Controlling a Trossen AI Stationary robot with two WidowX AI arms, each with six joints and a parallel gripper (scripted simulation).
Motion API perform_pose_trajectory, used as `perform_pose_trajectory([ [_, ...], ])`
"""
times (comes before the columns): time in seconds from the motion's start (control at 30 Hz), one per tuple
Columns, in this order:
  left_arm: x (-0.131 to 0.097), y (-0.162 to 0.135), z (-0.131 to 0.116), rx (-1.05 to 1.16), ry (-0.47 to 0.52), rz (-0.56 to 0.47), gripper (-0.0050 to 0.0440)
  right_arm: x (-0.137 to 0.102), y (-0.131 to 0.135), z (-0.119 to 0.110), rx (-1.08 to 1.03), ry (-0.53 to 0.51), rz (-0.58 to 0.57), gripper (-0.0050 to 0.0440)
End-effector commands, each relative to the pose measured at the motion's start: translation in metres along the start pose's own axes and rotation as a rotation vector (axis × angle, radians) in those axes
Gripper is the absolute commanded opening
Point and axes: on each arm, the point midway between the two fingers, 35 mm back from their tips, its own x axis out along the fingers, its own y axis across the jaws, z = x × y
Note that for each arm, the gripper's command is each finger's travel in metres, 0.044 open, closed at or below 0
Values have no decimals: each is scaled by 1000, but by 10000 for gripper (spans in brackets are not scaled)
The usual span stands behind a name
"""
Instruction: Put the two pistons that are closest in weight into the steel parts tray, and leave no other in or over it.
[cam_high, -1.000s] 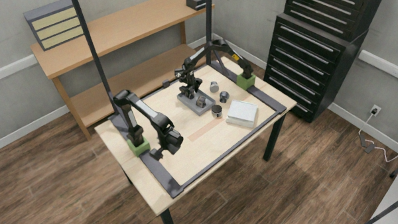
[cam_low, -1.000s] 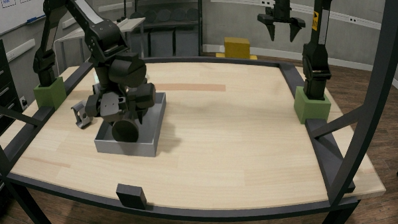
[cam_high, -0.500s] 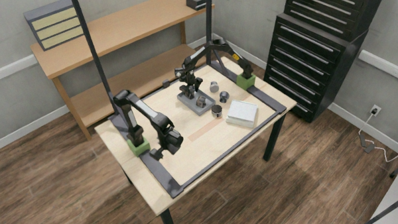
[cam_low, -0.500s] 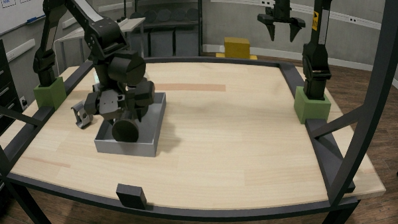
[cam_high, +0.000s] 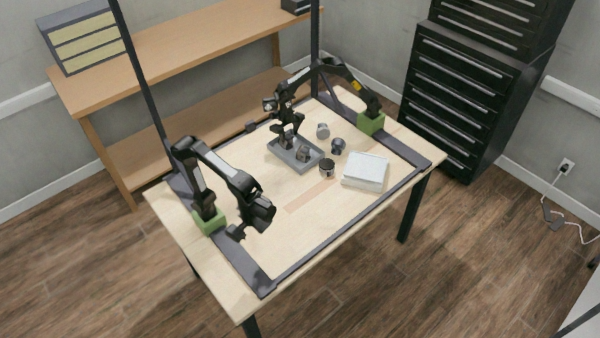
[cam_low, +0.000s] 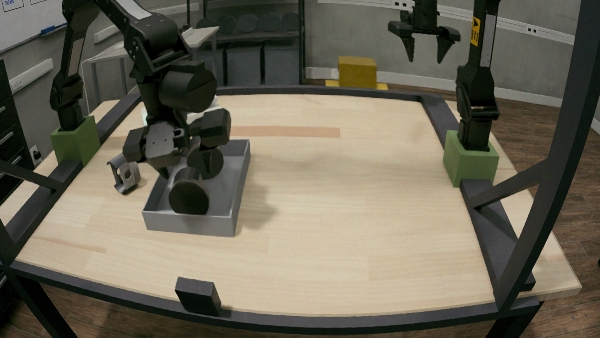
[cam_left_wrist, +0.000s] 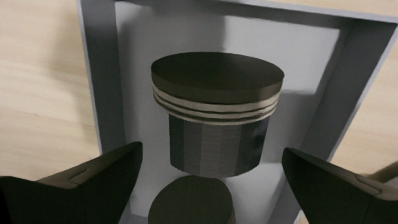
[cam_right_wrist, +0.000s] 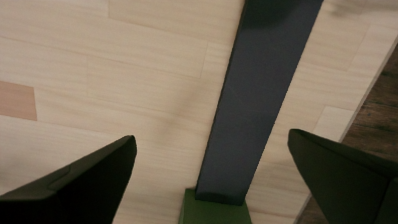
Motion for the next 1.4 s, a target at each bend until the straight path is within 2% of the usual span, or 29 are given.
perform_pose_trajectory([
  [0.0,-28,10,3,-16,-34,51,378,-8,1,5,-6,-33,3,400],
  [0.4,-48,9,3,-16,-34,51,378,-8,1,5,-6,-33,3,400],
  [0.5,-44,8,3,-15,-26,40,378,-8,1,5,-6,-33,3,400],
  [0.57,-53,9,2,-16,-34,50,378,-8,1,5,-6,-33,3,400],
  [0.77,-60,10,1,-18,-33,52,378,-8,1,5,-6,-33,3,400],
  [0.97,-89,12,-6,-18,-33,52,378,-8,1,5,-6,-33,3,400],
  [1.1,-92,12,-7,-15,-24,39,378,-8,1,5,-6,-33,3,400],
  [1.27,-118,14,-12,-16,-26,43,378,-8,1,5,-6,-33,3,400],
  [1.37,-118,14,-13,-15,-24,42,378,-8,1,5,-6,-33,3,400],
])
